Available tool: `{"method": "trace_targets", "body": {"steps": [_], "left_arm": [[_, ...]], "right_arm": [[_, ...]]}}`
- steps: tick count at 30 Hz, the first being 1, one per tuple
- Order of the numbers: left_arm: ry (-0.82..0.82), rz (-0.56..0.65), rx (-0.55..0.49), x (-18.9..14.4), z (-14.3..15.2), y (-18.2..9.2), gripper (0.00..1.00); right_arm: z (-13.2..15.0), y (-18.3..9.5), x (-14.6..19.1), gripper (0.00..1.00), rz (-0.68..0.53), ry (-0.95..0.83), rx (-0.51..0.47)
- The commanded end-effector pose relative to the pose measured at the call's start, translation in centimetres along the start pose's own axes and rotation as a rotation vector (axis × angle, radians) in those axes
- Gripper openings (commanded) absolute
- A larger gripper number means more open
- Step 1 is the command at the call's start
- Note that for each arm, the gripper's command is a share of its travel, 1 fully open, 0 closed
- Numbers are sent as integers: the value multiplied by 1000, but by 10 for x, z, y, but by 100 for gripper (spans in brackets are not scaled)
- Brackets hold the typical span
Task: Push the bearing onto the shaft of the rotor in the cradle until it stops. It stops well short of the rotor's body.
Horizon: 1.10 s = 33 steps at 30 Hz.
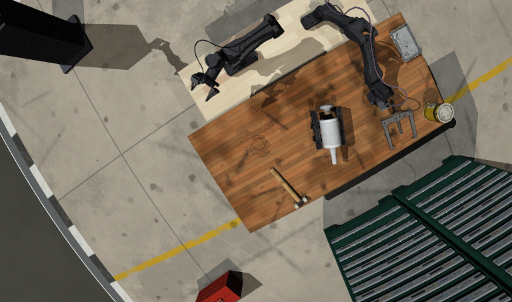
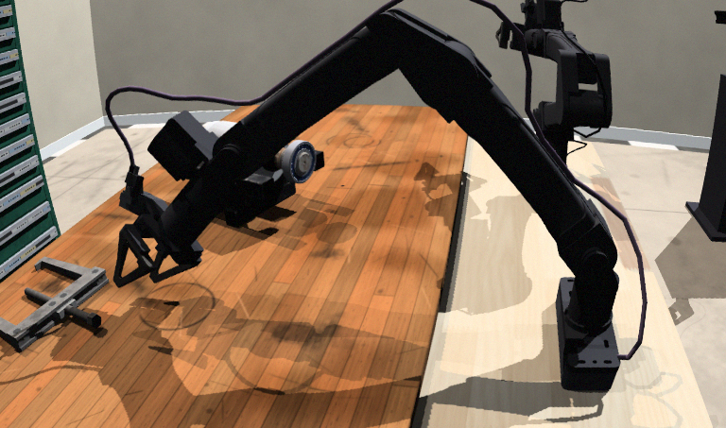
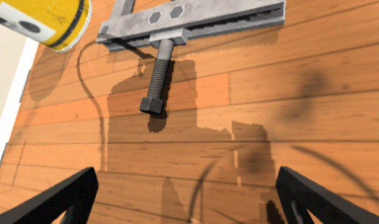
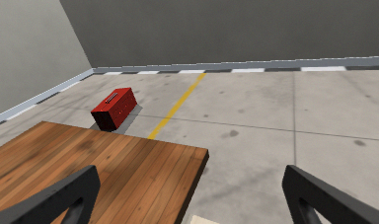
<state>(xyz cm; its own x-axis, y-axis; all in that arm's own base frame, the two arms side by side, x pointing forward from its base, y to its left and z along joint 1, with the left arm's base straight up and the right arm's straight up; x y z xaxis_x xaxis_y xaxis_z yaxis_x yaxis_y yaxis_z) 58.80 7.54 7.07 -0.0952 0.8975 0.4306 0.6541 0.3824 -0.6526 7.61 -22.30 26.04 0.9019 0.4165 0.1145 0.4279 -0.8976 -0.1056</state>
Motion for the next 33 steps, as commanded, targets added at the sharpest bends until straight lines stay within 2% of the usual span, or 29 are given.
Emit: {"method": "trace_targets", "body": {"steps": [1, 17, 18, 19, 27, 33], "left_arm": [[-15, -10, -30, 6, -12, -7, 100], [-15, -10, -30, 6, -12, -7, 100], [-24, -17, -44, 10, -18, -11, 100], [-24, -17, -44, 10, -18, -11, 44], [-32, 18, -76, -8, -21, -24, 44], [-53, 48, -121, -25, -27, -45, 44]], "right_arm": [[-5, 0, 1, 100, -2, -5, -12], [-5, 0, 1, 100, -2, -5, -12], [-12, -2, 2, 100, -4, -14, -33], [-12, -2, 2, 100, -4, -14, -33], [-25, 2, 10, 100, -31, -35, -43], [-33, 7, 25, 100, -81, -55, -45]]}}
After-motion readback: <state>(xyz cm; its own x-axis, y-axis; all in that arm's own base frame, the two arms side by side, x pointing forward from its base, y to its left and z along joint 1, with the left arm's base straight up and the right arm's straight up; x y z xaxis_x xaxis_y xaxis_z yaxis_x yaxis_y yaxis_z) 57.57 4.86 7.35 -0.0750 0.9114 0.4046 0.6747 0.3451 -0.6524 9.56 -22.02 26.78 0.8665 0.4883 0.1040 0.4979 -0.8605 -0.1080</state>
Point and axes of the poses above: on each arm, the point where the finger pads meet when closed, its own y axis out along the fingers, its own x axis across the jaws, z = x × y, the point moved 2 cm from there along -y, back along the fingers, and after that the axes turned 4 degrees about -y, right-handed, at the moved point
